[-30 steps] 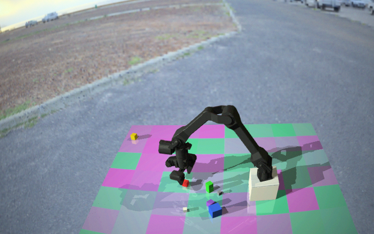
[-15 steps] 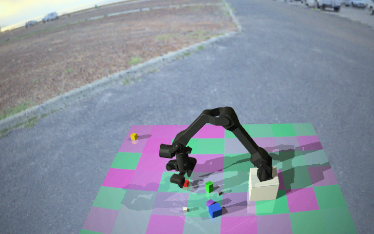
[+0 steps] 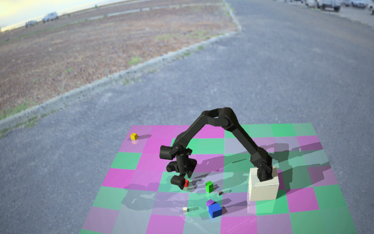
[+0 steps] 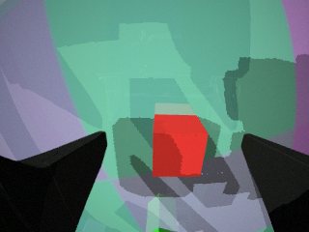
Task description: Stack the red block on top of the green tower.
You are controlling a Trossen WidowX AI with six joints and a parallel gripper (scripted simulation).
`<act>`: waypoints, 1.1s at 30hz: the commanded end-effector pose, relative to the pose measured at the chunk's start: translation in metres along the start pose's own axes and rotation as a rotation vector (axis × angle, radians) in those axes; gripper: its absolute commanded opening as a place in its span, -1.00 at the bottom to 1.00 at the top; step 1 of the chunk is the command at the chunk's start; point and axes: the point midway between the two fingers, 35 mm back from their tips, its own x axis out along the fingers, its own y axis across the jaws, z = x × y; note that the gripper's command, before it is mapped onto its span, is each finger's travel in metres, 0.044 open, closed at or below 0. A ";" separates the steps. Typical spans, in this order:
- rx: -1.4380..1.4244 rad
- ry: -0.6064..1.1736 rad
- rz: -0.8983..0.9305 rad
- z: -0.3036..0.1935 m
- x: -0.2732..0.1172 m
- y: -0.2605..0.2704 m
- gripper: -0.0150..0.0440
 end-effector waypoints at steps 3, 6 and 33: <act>0.003 0.000 0.006 0.000 0.000 0.001 0.73; 0.003 0.000 0.006 0.000 0.000 0.001 0.47; 0.003 -0.001 0.006 0.001 -0.054 0.000 -0.49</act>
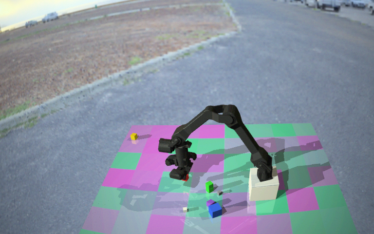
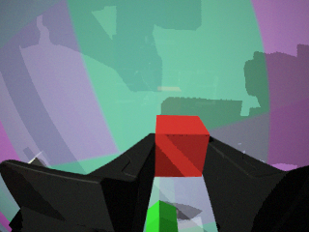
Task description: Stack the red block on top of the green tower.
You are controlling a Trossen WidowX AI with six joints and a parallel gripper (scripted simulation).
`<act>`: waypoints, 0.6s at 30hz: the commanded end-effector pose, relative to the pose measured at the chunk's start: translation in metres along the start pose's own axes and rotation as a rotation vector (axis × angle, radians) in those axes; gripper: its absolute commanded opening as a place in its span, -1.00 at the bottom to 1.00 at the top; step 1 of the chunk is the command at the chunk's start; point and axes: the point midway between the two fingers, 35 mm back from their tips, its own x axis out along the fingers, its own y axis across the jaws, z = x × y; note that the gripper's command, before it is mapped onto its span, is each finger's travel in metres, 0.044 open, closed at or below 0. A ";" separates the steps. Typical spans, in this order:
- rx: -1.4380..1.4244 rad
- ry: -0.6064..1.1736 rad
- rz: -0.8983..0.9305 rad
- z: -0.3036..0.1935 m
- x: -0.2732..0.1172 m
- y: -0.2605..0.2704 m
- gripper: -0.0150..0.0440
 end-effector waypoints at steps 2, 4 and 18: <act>-0.002 -0.004 0.006 0.001 -0.025 0.001 -0.49; -0.002 -0.004 0.006 0.001 -0.036 0.001 -0.49; -0.001 -0.005 0.005 0.002 -0.077 0.000 -0.49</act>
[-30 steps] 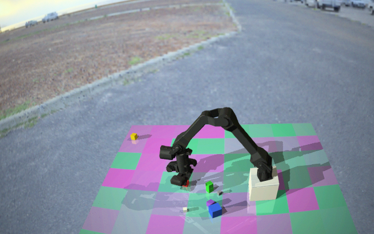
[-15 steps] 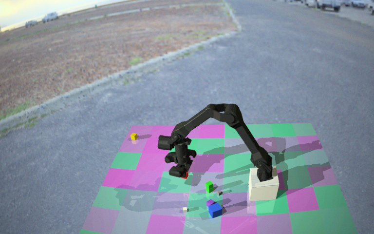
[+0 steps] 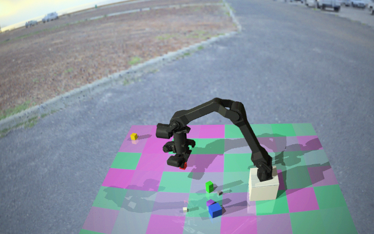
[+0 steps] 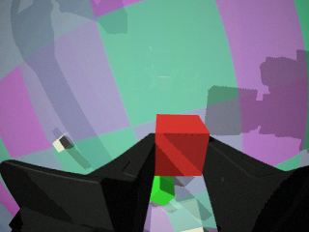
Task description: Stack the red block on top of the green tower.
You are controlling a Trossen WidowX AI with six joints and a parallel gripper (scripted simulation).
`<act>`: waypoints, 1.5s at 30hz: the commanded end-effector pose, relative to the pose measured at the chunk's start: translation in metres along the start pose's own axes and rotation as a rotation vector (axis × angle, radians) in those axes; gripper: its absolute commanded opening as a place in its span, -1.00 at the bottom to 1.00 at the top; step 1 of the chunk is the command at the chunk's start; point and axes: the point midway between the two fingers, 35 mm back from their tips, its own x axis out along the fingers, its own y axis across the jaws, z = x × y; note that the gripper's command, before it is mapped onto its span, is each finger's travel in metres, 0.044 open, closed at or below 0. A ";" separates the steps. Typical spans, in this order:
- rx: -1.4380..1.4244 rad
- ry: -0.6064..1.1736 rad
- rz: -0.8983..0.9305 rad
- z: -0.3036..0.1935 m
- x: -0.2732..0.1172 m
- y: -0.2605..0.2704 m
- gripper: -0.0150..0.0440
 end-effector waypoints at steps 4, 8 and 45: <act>-0.003 0.009 0.005 -0.006 -0.002 0.001 -0.49; -0.003 0.010 0.005 -0.020 -0.005 0.002 -0.49; -0.003 0.019 0.005 -0.133 0.025 0.002 -0.49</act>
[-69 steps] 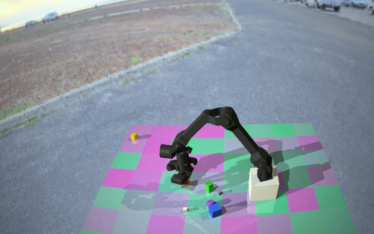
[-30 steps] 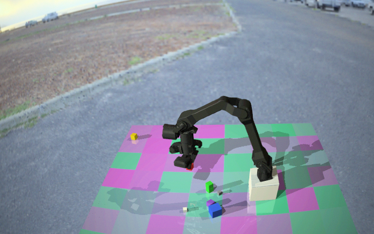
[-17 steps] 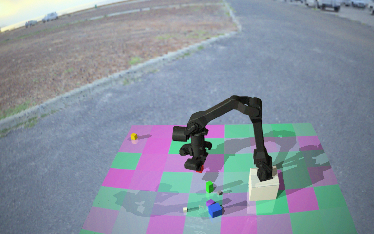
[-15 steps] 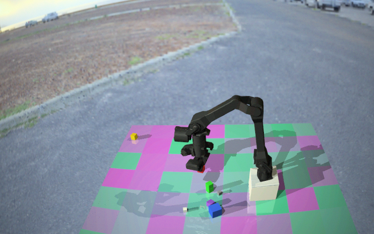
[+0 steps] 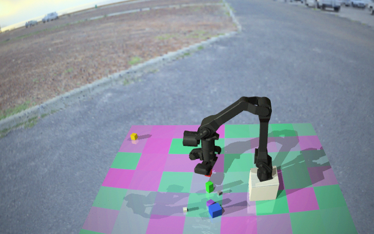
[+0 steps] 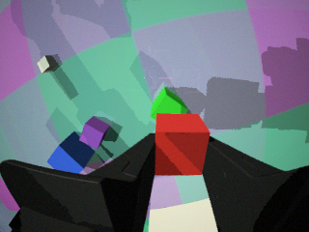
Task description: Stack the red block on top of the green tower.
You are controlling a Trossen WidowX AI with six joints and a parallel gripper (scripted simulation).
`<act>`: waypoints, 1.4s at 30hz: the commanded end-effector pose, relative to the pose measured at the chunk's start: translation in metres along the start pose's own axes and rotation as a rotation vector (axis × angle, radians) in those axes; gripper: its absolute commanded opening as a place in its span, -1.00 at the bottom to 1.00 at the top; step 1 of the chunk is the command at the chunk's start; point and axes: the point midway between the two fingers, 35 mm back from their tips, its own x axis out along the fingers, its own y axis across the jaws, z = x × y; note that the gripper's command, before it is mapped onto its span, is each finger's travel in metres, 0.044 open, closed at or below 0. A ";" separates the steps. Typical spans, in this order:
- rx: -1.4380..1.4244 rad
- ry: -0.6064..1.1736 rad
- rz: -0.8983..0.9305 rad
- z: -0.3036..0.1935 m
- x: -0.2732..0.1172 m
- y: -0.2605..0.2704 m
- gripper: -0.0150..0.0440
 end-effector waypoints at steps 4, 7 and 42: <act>0.004 0.011 0.000 -0.004 0.023 0.000 -0.49; 0.004 0.011 0.000 -0.003 0.028 0.000 -0.49; 0.000 0.013 -0.002 -0.004 0.053 0.000 -0.40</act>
